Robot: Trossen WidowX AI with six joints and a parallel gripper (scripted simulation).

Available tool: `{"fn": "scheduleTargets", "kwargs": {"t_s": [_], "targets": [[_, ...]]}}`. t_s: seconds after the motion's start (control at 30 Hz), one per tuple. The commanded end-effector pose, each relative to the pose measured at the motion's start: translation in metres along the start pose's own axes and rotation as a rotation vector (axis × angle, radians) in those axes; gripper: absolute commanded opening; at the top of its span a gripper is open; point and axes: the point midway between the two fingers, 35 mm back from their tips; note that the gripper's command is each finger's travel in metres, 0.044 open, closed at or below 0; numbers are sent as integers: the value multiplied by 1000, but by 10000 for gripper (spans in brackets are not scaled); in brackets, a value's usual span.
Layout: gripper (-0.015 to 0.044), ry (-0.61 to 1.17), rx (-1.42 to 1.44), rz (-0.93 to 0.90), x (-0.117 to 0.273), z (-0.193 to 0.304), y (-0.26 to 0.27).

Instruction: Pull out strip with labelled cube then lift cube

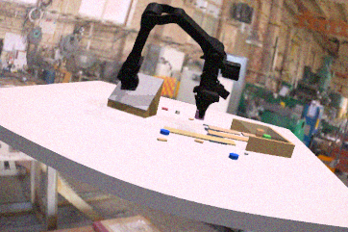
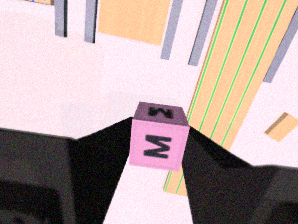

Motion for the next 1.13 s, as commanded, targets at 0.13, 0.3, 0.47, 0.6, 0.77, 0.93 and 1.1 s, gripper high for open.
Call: {"fn": "scheduleTargets", "kwargs": {"t_s": [0.13, 0.3, 0.47, 0.6, 0.77, 0.93, 1.1], "targets": [[0, 2, -5, -5, -1, 16, 12], [0, 2, -4, -6, 25, 15, 12], [0, 2, -4, -6, 34, 15, 12], [0, 2, -4, -6, 34, 15, 12], [0, 2, -4, -6, 34, 15, 12], [0, 2, -4, -6, 34, 15, 12], [0, 2, -4, -6, 34, 15, 12]]}}
Point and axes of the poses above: the point midway between the two fingers, 35 mm back from their tips, its own x axis back along the fingers, its own y axis across the jaws, z = x × y, and after that the axes turned 6 degrees about x, right-handed
